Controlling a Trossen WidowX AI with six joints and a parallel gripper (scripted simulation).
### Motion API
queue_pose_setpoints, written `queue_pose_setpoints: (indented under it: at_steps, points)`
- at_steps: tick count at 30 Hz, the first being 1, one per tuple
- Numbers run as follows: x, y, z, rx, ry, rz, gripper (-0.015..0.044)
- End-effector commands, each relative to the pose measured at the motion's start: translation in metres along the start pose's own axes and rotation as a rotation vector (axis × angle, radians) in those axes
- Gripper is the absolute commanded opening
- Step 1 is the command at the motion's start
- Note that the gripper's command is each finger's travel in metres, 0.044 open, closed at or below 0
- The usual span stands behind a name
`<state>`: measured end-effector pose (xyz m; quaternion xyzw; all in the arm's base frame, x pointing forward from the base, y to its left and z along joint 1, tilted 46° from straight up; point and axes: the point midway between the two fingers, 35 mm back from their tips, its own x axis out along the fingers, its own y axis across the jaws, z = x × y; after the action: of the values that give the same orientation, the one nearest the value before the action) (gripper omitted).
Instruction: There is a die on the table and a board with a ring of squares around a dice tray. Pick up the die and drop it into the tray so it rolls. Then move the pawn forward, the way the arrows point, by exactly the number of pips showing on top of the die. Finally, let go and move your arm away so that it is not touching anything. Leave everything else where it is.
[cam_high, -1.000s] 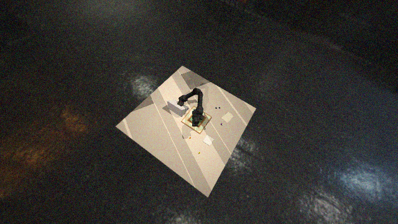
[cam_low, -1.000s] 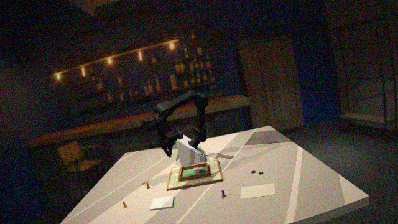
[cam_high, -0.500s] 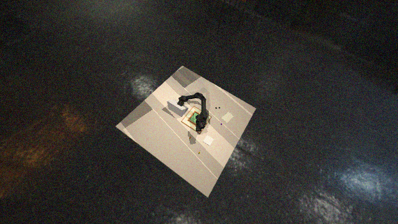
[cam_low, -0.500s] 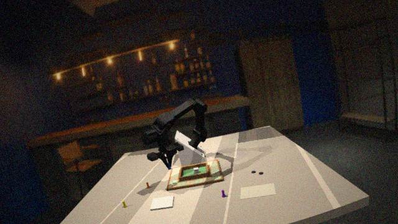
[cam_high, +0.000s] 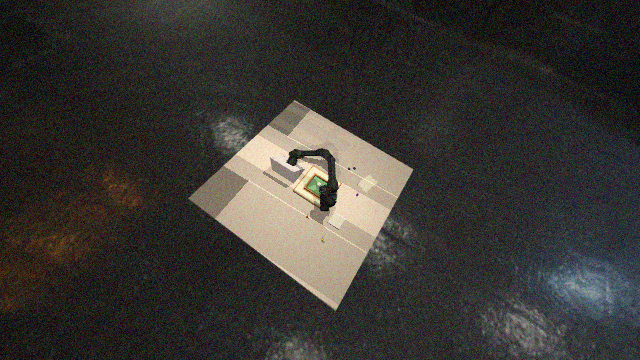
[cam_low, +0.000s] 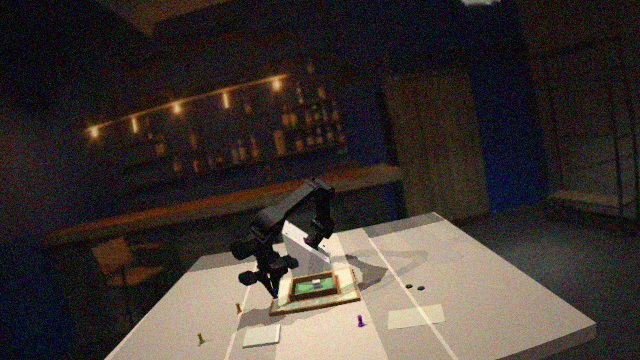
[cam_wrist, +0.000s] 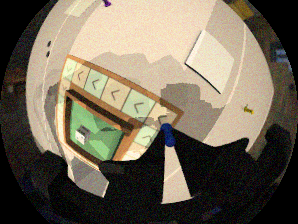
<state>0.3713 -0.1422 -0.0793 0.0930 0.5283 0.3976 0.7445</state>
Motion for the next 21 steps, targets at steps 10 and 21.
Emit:
queue_pose_setpoints:
  at_steps: [10,21]
  points:
    - [0.027,0.002,0.0,0.005,-0.001,0.011,0.0]
    - [0.036,0.002,0.0,0.0,0.005,0.01,0.0053]
